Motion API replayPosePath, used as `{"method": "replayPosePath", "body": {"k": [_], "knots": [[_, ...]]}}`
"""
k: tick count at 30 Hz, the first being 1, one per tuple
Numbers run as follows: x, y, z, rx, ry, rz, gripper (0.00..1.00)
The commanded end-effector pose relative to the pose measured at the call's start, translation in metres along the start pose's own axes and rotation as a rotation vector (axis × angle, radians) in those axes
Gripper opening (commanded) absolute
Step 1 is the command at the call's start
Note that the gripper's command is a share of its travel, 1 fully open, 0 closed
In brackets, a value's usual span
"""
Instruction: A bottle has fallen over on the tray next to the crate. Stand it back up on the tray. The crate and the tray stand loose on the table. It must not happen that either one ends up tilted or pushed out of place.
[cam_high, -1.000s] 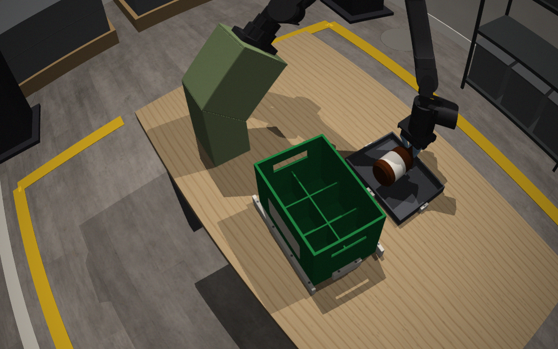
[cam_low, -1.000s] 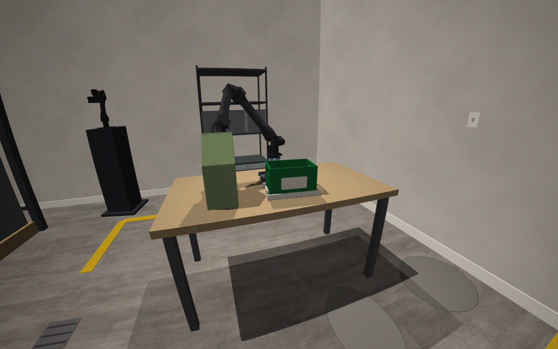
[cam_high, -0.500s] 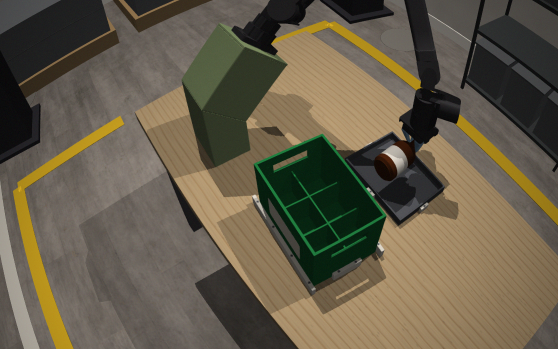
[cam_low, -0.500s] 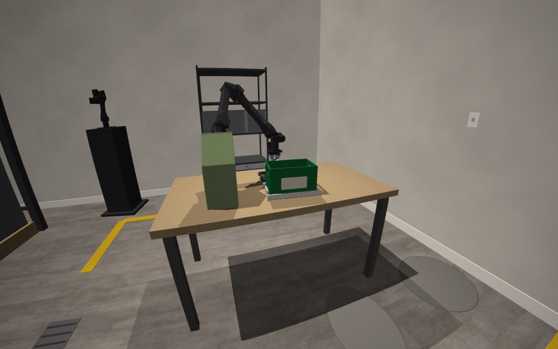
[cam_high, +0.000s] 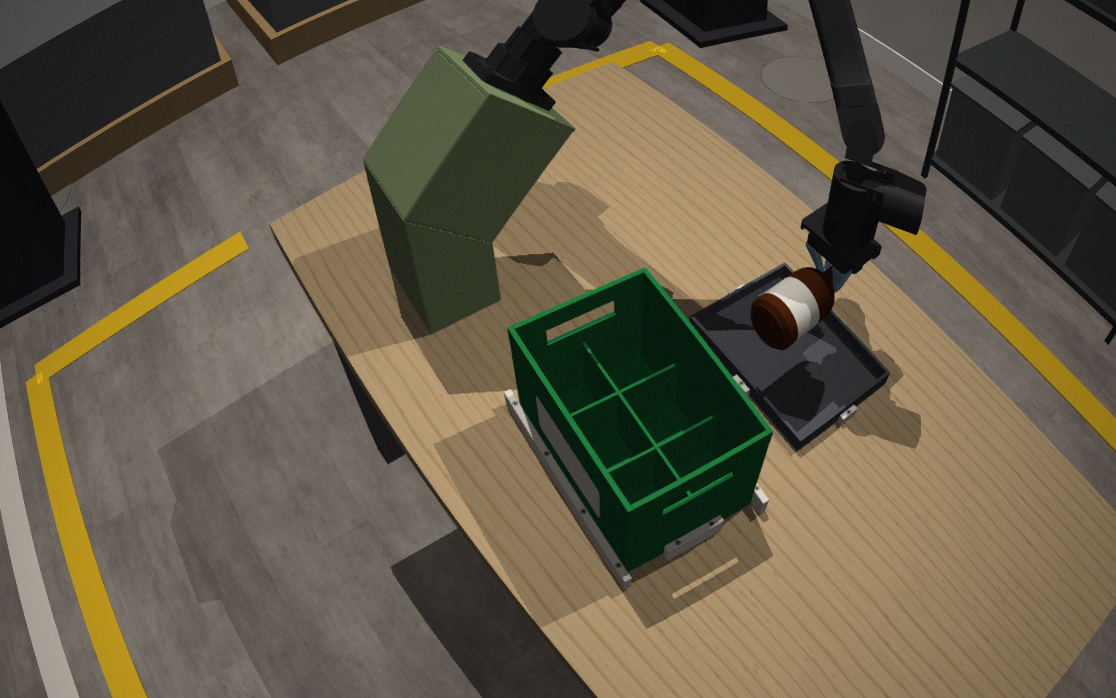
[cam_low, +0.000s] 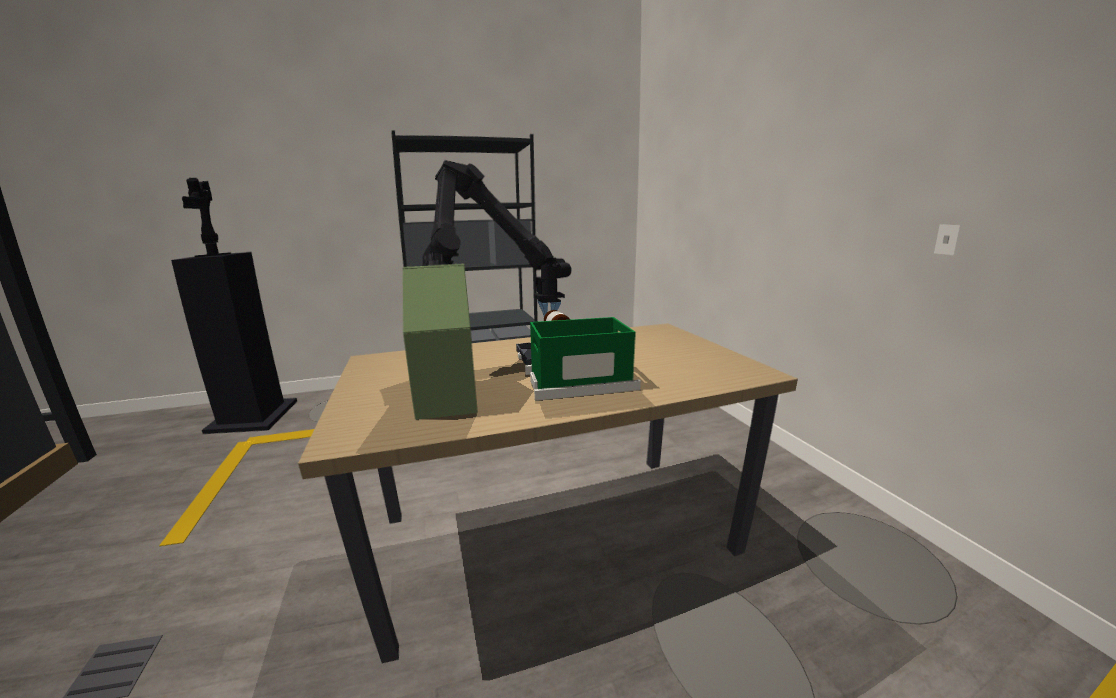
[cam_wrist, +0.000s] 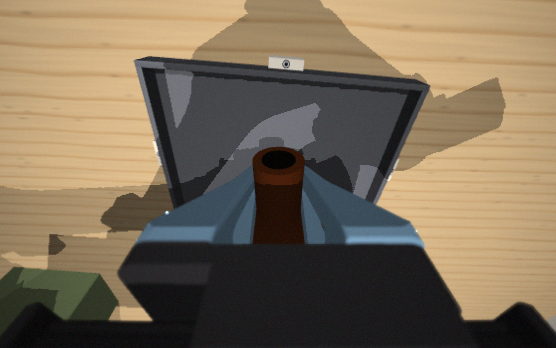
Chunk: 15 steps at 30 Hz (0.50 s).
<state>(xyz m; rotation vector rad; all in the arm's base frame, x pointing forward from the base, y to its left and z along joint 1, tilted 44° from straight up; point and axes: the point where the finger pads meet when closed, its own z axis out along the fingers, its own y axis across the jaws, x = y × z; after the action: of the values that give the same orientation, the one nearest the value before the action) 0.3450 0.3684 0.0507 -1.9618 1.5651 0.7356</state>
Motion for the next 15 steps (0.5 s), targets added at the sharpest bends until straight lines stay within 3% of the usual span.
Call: {"method": "replayPosePath", "body": {"k": [1,15], "knots": [[0.004,-0.007,-0.022,0.03,-0.002,0.003,0.0],[0.002,-0.009,-0.046,0.034,-0.003,-0.001,0.0]]}}
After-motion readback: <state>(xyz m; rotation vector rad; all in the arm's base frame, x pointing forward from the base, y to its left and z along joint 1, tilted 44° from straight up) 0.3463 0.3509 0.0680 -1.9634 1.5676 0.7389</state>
